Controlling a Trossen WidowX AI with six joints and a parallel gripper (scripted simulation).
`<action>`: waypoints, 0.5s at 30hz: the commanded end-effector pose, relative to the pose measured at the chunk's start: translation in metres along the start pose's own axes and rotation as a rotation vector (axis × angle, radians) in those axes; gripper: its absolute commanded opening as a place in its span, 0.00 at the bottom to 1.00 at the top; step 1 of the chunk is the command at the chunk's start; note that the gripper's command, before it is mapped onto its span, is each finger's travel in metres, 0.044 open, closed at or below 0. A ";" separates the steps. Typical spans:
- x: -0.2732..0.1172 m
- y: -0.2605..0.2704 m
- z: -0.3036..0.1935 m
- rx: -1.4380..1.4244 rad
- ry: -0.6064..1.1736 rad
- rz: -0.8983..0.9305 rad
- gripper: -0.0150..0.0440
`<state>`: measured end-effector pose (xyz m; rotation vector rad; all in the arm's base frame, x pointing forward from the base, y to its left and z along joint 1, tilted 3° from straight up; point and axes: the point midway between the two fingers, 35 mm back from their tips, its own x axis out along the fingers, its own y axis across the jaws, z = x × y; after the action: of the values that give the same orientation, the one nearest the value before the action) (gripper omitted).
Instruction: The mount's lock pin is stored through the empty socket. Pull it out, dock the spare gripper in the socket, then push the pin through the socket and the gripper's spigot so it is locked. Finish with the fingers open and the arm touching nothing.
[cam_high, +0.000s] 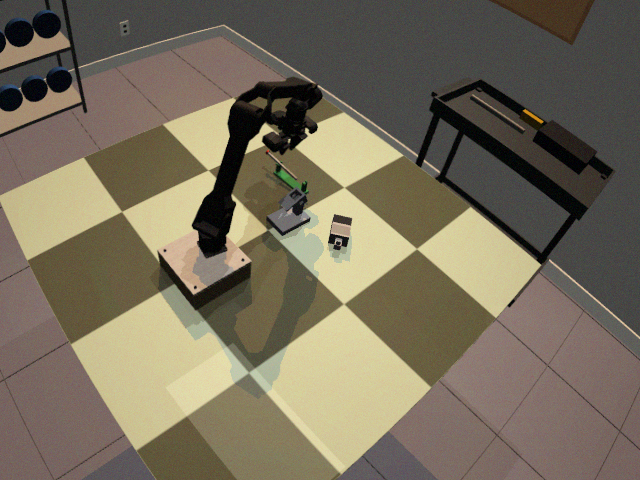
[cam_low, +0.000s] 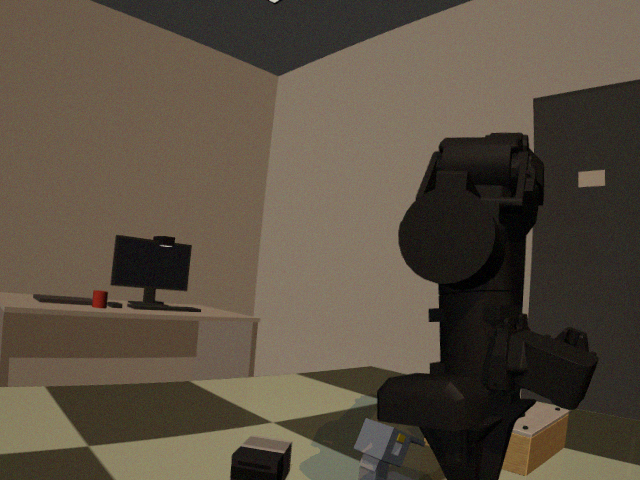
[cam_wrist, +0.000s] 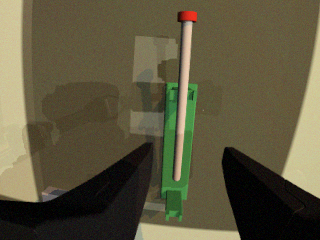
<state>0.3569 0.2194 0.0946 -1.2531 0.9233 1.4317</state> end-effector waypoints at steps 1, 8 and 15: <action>0.027 0.004 -0.006 -0.001 0.007 0.009 0.56; 0.034 0.003 -0.007 -0.001 0.007 0.009 0.56; 0.045 0.002 -0.008 -0.001 0.007 0.008 0.56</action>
<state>0.3571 0.2194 0.0554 -1.2538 0.9294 1.4341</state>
